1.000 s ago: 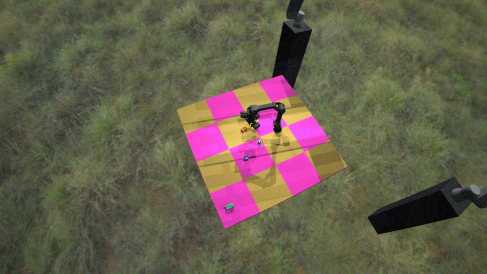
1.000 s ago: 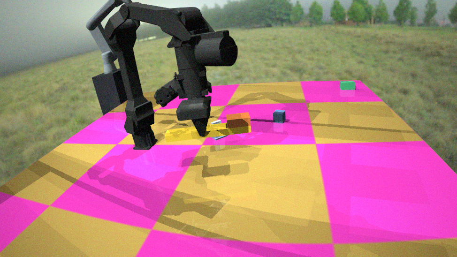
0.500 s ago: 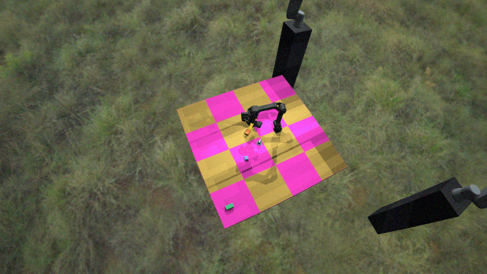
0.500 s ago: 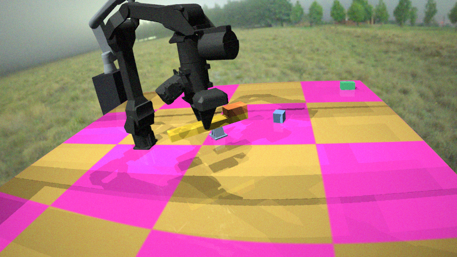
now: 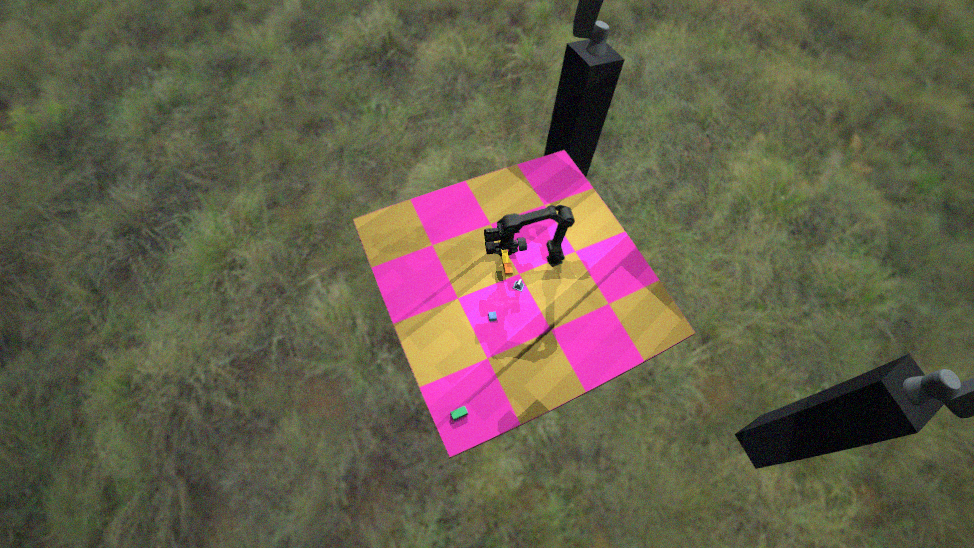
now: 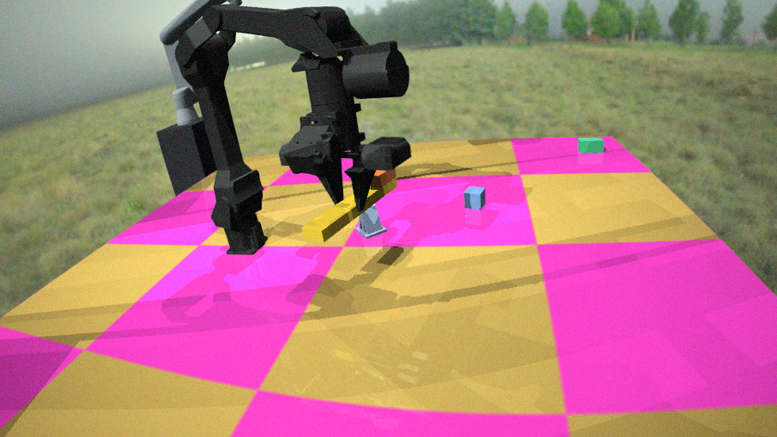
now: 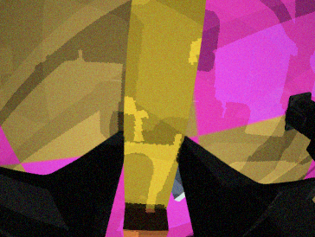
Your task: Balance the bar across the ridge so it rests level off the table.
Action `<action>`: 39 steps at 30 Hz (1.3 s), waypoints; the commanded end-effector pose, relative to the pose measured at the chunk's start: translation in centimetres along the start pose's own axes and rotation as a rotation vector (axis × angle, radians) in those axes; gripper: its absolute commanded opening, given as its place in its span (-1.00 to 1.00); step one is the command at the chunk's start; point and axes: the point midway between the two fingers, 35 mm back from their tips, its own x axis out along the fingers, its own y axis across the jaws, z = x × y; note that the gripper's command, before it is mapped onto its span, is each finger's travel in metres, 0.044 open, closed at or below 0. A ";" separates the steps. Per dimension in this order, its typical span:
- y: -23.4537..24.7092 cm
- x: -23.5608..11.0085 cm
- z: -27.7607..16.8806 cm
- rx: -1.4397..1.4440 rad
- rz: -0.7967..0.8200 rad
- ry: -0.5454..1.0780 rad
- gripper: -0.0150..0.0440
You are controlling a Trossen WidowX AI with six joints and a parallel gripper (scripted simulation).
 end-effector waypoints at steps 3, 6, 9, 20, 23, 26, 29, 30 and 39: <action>-0.3 -0.1 -0.6 -0.233 0.002 0.004 -0.49; -0.4 -0.1 -0.9 -0.352 0.002 0.004 -0.49; -0.5 -0.1 -1.2 -0.472 0.002 0.004 -0.49; -0.8 -0.2 -2.3 -0.908 0.003 0.005 -0.49; -0.9 -0.2 -2.6 -1.028 0.004 0.005 -0.49; -0.9 -0.2 -2.9 -1.147 0.004 0.005 -0.49; -1.0 -0.2 -3.2 -1.266 0.005 0.005 -0.49; -1.0 -0.2 -3.3 -1.306 0.005 0.005 -0.49; -1.1 -0.2 -4.3 -1.663 0.007 0.005 -0.49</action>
